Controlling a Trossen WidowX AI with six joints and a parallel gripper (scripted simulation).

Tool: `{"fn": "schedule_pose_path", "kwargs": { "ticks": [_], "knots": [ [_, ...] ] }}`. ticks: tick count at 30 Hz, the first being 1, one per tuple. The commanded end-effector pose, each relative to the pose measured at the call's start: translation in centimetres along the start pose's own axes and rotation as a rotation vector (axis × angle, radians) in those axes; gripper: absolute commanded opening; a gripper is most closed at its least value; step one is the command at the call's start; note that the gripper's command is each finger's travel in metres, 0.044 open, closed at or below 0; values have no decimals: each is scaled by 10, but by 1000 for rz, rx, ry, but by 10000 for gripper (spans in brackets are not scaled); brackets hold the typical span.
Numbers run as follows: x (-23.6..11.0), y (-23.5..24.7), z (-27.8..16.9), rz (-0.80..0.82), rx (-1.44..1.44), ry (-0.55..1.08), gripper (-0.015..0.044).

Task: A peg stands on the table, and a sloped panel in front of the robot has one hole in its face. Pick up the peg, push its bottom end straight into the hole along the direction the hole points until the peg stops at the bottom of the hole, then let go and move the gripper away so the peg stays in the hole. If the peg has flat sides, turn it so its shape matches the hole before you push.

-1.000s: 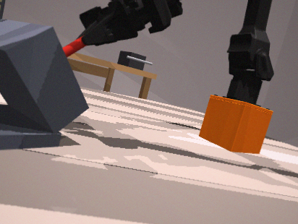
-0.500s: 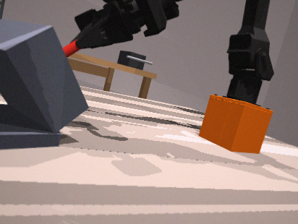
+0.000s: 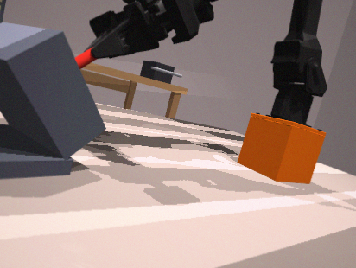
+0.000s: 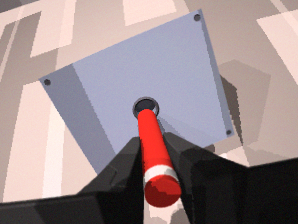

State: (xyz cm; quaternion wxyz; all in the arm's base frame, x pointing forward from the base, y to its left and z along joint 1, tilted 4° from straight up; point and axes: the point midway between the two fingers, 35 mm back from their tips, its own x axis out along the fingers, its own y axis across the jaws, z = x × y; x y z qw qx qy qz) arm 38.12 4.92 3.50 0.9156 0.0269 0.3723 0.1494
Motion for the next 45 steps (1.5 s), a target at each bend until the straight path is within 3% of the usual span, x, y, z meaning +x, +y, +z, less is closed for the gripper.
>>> {"fn": "schedule_pose_path", "kwargs": {
  "ticks": [1, 45],
  "knots": [
    [0, 0, 2, 1, -1, 0, 0],
    [16, -1, 4, 1, -1, -1, 0]
  ]
}}
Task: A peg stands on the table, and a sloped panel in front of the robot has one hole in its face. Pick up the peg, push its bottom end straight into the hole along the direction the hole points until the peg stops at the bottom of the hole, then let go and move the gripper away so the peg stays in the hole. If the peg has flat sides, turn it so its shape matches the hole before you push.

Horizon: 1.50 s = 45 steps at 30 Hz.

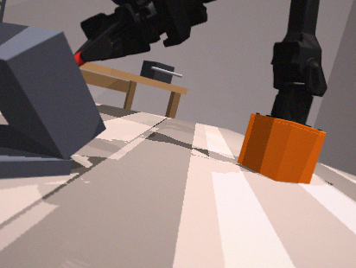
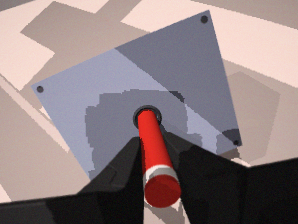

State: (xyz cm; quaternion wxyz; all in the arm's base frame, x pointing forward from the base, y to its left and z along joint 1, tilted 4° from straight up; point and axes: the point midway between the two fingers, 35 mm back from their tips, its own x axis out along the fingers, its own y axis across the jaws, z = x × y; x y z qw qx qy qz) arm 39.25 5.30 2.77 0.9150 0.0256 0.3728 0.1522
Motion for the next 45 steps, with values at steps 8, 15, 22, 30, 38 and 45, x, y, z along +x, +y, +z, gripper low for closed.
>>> {"fn": "schedule_pose_path", "kwargs": {
  "ticks": [8, 15, 22, 30, 38, 45],
  "knots": [
    [7, -1, 0, -3, 3, -3, 0],
    [10, -1, 0, -3, 3, -4, 0],
    [14, -1, 0, -3, 3, -4, 0],
    [18, -1, 0, -3, 3, -4, 0],
    [21, -1, 1, -3, 3, -4, 0],
    [20, 0, 0, 0, 0, -2, 0]
  ]
}}
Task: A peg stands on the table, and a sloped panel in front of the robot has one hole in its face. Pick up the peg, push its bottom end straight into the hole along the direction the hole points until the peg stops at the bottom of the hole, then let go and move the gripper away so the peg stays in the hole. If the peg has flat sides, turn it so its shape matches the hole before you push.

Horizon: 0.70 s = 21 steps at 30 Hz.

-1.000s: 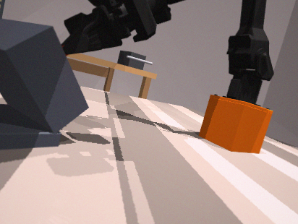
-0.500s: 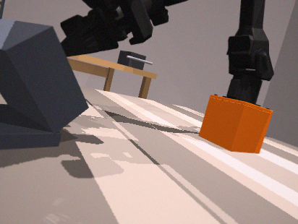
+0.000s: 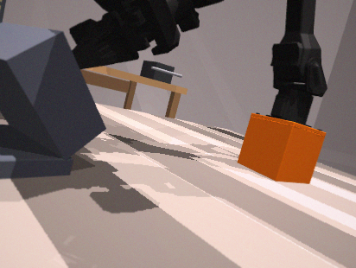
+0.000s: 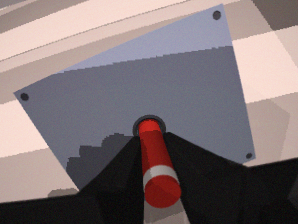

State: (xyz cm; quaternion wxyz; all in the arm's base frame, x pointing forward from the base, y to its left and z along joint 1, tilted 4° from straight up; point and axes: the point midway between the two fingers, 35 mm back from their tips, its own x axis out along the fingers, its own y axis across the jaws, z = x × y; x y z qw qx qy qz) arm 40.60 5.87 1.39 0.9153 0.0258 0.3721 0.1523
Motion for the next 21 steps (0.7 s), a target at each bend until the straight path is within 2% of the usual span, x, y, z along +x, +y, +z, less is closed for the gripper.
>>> {"fn": "schedule_pose_path", "kwargs": {
  "ticks": [1, 3, 19, 21],
  "knots": [
    [0, 0, 0, 0, 0, 0, 0],
    [0, 0, 0, 0, 0, 0, 0],
    [-2, 0, 0, 0, 0, 0, 420],
    [-4, 0, 1, 0, 0, 0, 440]
  ]
}}
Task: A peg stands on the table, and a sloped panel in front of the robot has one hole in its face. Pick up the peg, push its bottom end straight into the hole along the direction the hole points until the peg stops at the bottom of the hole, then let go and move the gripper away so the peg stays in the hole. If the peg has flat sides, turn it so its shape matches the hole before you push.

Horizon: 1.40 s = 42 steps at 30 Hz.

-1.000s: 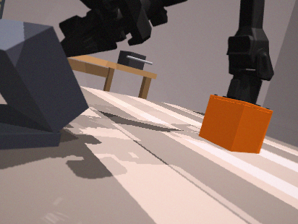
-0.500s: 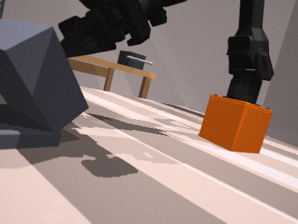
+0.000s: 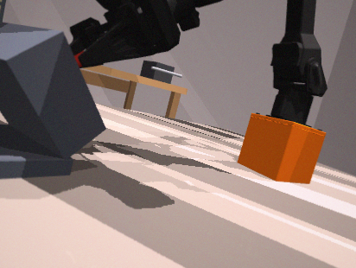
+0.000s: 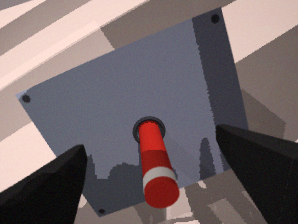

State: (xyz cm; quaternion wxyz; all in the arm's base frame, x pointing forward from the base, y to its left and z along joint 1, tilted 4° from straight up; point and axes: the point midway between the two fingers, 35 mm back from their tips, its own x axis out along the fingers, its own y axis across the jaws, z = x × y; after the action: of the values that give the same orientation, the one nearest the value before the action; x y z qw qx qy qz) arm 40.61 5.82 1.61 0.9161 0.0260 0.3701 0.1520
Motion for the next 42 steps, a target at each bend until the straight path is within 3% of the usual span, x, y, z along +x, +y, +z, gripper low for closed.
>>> {"fn": "schedule_pose_path", "kwargs": {
  "ticks": [1, 42],
  "knots": [
    [-4, 0, -1, 0, 0, 4, 440],
    [-48, -2, 7, -4, 2, 1, 440]
  ]
}}
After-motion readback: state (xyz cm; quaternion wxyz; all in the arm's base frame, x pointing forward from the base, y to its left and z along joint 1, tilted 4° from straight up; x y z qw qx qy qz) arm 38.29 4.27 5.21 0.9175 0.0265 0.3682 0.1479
